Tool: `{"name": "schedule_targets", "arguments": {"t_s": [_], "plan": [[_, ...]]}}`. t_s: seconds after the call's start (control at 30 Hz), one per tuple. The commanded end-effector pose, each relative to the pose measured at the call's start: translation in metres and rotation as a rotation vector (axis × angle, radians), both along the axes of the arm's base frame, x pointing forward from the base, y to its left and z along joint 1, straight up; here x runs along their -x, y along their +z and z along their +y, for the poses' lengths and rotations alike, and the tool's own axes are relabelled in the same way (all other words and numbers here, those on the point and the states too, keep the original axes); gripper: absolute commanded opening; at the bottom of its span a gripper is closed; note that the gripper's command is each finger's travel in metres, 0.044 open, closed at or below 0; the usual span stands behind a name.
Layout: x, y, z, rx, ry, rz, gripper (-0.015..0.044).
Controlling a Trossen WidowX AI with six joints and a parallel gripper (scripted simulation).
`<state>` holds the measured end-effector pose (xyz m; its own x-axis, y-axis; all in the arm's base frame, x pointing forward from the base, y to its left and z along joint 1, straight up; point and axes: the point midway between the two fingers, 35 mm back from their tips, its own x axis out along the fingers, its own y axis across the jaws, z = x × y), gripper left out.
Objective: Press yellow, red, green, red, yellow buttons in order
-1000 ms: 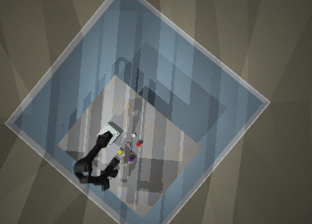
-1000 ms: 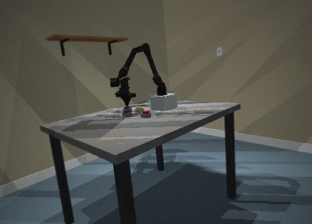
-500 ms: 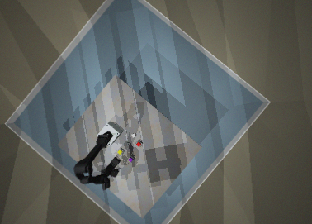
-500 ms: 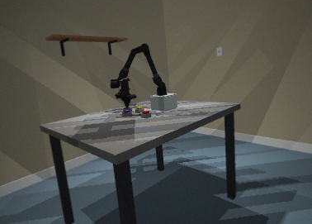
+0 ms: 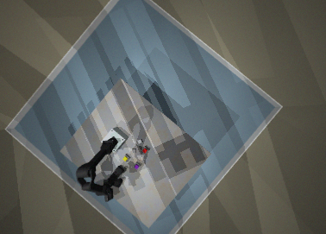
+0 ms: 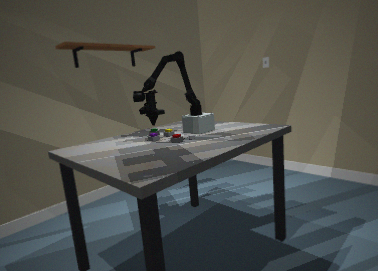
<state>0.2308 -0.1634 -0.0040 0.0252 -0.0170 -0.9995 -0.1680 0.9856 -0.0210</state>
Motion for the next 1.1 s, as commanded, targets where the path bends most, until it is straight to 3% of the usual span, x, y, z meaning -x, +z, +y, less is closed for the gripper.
{"name": "schedule_targets", "arguments": {"t_s": [0.0,0.1,0.37,0.7,1.07], "plan": [[0.0,0.016,0.0,-0.003,0.003,0.001,0.002],[0.001,0.061,0.001,-0.003,0.003,0.001,0.002],[-0.008,0.065,0.016,-0.004,0.008,-0.003,0.002],[-0.051,0.064,0.141,-0.022,0.045,-0.032,0.002],[-0.025,0.065,0.274,-0.033,0.01,-0.005,0.002]]}}
